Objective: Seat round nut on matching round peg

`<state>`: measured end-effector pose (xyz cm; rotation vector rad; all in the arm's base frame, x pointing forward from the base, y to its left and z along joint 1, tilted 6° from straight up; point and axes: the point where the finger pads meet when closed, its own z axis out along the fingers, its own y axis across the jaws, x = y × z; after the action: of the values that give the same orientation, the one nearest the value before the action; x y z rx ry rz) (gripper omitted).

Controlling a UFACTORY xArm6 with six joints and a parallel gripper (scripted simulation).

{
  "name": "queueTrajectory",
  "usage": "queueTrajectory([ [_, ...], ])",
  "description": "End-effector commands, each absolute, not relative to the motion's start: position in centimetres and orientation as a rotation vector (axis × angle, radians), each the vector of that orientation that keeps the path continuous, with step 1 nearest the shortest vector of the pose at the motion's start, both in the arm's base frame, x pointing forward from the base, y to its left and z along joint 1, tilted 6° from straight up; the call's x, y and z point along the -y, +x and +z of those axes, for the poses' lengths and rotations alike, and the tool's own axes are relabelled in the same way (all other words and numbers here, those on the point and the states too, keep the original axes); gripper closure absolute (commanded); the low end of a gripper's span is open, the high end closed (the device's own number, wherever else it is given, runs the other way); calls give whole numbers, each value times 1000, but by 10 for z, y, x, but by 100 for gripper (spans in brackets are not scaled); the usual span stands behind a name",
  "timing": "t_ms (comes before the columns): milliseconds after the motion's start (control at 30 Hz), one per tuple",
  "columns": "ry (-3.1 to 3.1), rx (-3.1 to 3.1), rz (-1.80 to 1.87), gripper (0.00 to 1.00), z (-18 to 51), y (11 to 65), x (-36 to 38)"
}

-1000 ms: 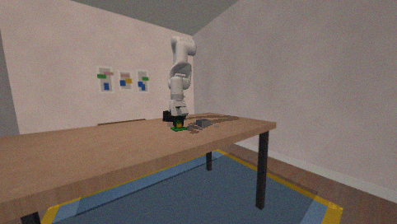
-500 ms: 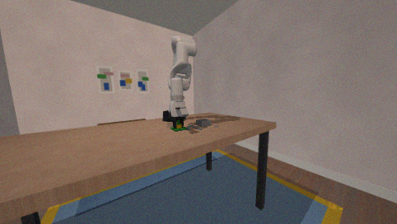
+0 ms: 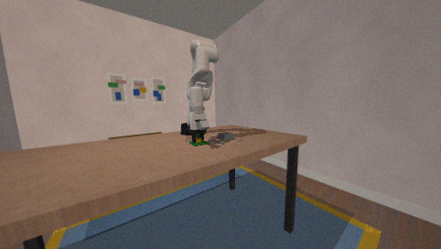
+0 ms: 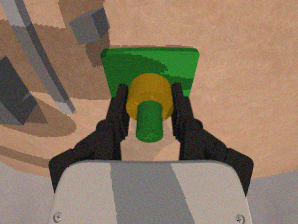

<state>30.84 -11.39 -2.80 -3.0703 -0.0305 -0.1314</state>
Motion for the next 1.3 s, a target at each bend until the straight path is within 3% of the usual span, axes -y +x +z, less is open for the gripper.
queueTrajectory([
  [0,-3071,30,-135,100,-27,309,114],
  [167,-3071,30,-135,100,-27,309,114],
  [200,-3071,30,-135,0,-27,309,114],
  [933,-3068,31,-138,0,-25,310,114],
  [1267,-3020,47,-179,0,31,324,111],
])
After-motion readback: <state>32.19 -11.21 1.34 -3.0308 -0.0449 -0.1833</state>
